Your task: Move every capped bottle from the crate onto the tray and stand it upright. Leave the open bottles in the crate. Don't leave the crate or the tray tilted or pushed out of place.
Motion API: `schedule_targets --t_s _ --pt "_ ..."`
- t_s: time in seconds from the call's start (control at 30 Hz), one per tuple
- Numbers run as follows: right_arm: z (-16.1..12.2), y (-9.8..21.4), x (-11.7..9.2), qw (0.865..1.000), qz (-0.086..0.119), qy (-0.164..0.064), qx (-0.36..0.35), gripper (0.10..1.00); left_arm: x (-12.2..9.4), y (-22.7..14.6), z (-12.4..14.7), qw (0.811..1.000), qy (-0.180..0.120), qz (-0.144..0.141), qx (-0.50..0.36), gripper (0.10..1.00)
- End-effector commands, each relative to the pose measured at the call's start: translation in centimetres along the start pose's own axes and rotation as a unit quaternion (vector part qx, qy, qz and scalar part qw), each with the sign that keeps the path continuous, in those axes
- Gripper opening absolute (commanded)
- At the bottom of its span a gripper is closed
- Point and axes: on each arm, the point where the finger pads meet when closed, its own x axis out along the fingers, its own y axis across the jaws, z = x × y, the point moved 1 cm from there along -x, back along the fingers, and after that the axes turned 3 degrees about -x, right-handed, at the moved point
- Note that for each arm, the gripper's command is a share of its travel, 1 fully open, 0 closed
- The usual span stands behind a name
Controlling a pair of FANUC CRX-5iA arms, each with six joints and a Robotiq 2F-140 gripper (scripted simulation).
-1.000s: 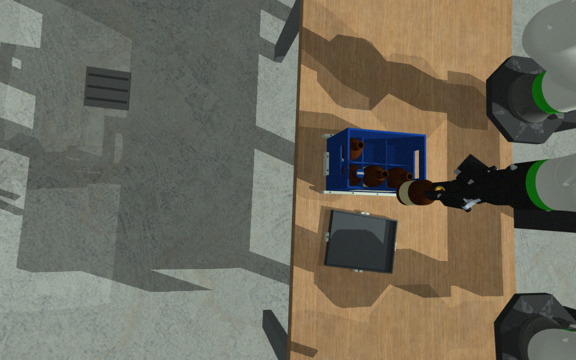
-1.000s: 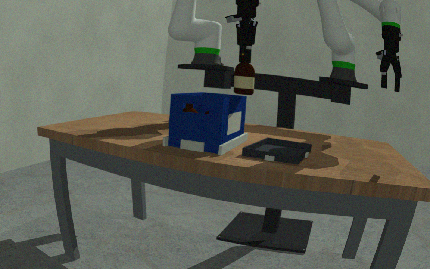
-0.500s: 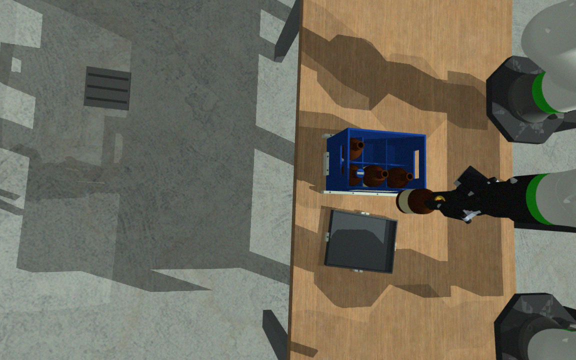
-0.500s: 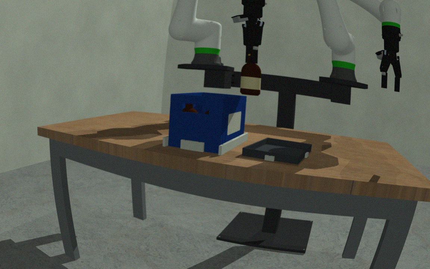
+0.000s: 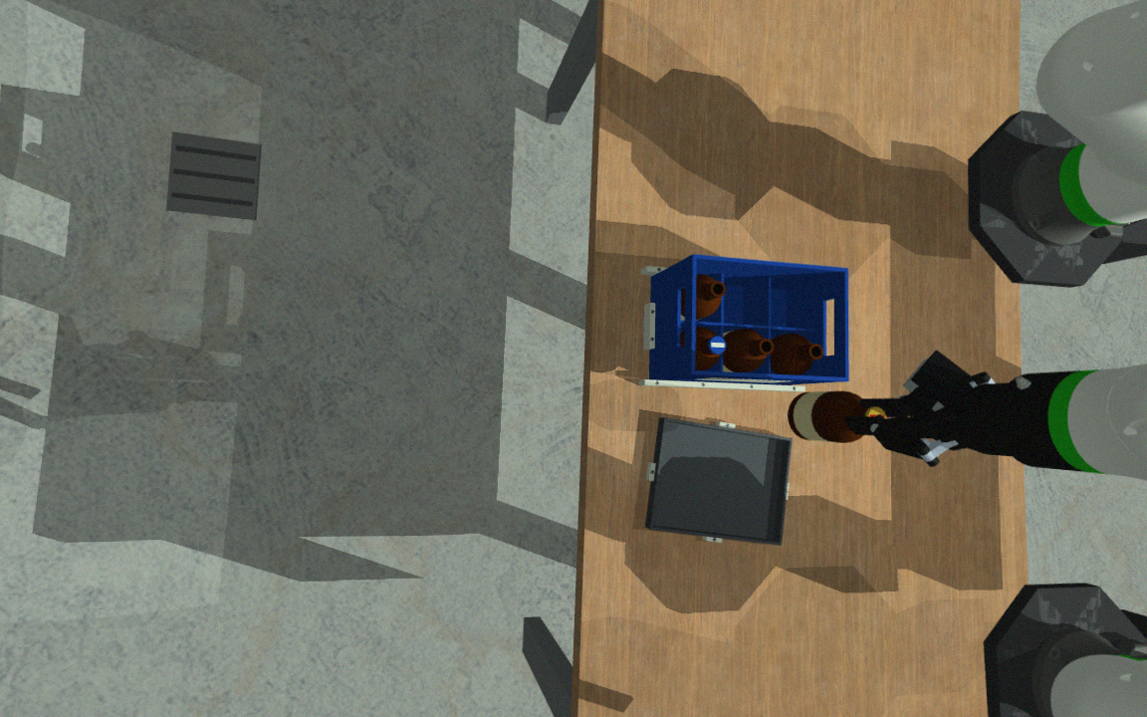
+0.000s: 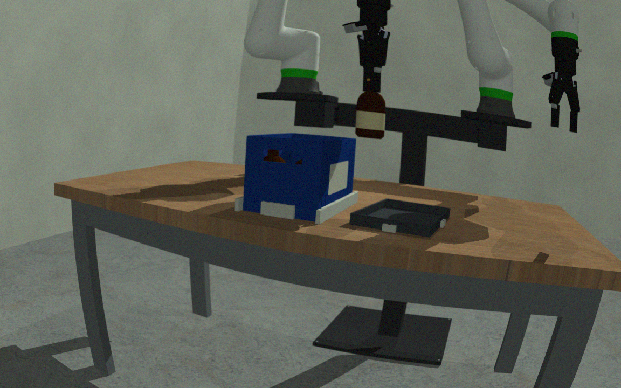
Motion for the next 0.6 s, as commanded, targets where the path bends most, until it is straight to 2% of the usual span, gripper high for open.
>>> schedule_targets --t_s 0.0,0.57 --pt "0.3 -0.5 -0.1 1.000 -0.001 0.000 0.000 0.099 0.0 0.0 0.1 1.000 -0.001 0.000 0.000 1.000" --pt "2.1 -2.5 -0.1 1.000 -0.001 0.000 0.000 0.099 0.0 0.0 0.1 1.000 -0.001 0.000 0.000 1.000"
